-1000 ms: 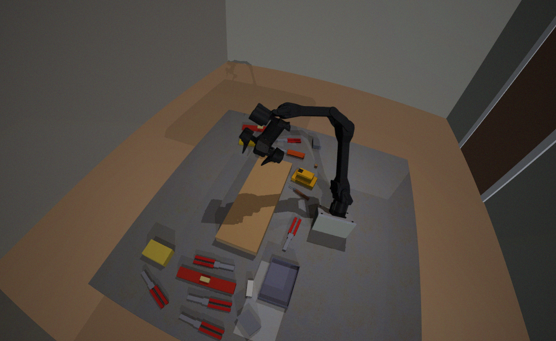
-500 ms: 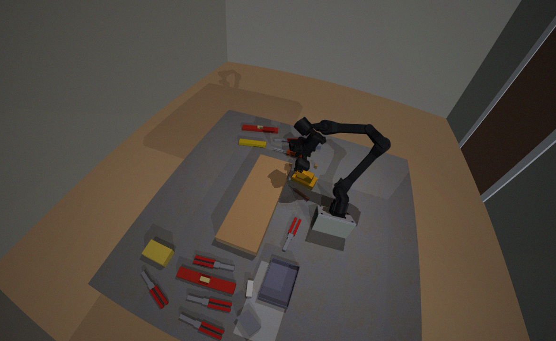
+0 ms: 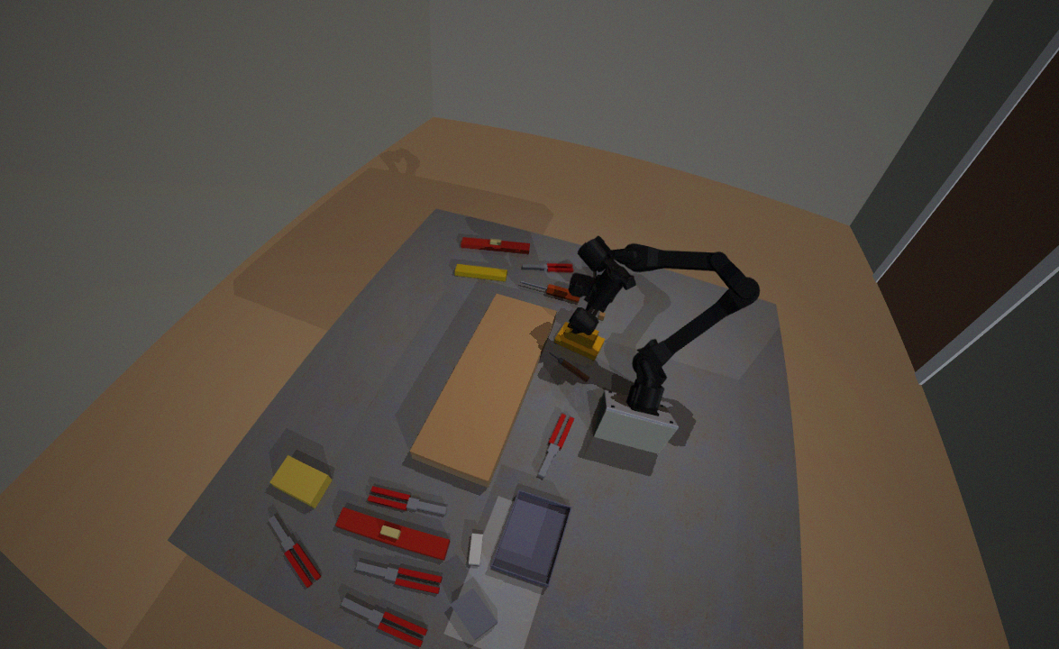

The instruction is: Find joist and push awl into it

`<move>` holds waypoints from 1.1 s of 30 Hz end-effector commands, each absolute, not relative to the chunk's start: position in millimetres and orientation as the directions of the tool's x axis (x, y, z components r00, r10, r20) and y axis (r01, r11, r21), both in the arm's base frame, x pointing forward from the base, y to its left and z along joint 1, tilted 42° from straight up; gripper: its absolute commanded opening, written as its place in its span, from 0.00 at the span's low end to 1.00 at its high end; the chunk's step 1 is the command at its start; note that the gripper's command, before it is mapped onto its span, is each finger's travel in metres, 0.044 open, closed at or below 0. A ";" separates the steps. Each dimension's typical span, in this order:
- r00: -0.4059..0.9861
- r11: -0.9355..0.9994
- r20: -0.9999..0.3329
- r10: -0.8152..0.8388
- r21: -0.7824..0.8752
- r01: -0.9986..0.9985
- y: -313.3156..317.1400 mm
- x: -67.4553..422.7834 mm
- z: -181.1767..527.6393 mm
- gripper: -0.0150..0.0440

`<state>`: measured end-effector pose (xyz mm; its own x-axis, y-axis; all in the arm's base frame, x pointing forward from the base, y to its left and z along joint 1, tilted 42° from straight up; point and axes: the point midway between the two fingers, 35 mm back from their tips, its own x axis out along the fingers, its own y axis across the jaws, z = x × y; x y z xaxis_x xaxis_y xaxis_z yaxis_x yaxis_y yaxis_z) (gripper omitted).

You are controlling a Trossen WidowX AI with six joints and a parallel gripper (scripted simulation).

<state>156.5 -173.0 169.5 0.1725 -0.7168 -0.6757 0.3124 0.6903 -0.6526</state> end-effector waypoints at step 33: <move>0.167 0.688 -0.676 -0.718 -0.652 0.319 -194.0 152.9 133.3 1.00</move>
<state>154.4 -191.8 140.8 0.1723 -0.7239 -0.6680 0.3296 0.6814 -0.6535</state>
